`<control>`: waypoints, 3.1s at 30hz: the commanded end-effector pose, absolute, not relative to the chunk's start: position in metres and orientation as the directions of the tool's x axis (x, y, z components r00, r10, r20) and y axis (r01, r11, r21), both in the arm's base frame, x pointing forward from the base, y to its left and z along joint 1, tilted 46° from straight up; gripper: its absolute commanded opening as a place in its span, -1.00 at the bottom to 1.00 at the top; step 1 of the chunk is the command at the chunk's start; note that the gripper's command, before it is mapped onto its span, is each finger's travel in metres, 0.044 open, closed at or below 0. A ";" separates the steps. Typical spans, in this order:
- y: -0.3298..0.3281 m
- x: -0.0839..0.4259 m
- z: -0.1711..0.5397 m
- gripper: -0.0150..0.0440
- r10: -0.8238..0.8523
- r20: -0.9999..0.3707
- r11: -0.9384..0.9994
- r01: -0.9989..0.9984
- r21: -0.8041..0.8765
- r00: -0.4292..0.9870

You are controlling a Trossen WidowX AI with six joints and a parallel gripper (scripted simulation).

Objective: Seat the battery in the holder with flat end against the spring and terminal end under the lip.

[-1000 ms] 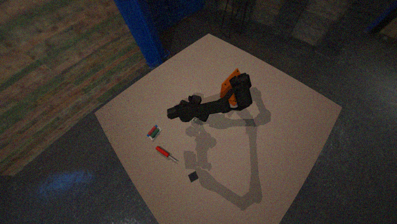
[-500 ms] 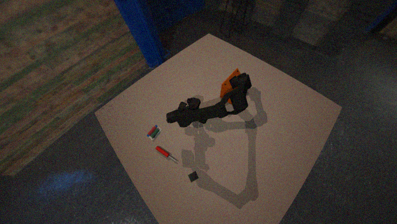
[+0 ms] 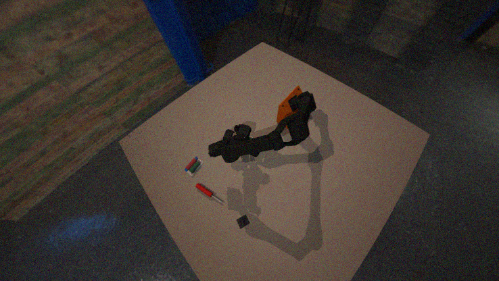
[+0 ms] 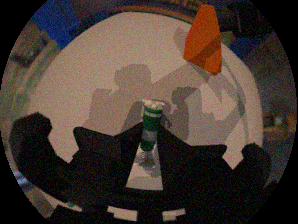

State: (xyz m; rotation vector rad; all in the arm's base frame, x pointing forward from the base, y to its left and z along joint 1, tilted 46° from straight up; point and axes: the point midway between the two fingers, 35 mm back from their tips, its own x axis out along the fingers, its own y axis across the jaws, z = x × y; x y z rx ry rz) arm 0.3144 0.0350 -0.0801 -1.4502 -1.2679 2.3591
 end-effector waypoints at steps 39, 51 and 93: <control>0.041 0.329 -0.083 -0.25 0.495 -0.704 -0.653 0.315 -0.688 -0.510; 0.041 0.328 -0.086 -0.25 0.527 -0.714 -0.657 0.312 -0.686 -0.460; 0.042 0.321 -0.092 -0.25 0.622 -0.730 -0.662 0.307 -0.683 -0.283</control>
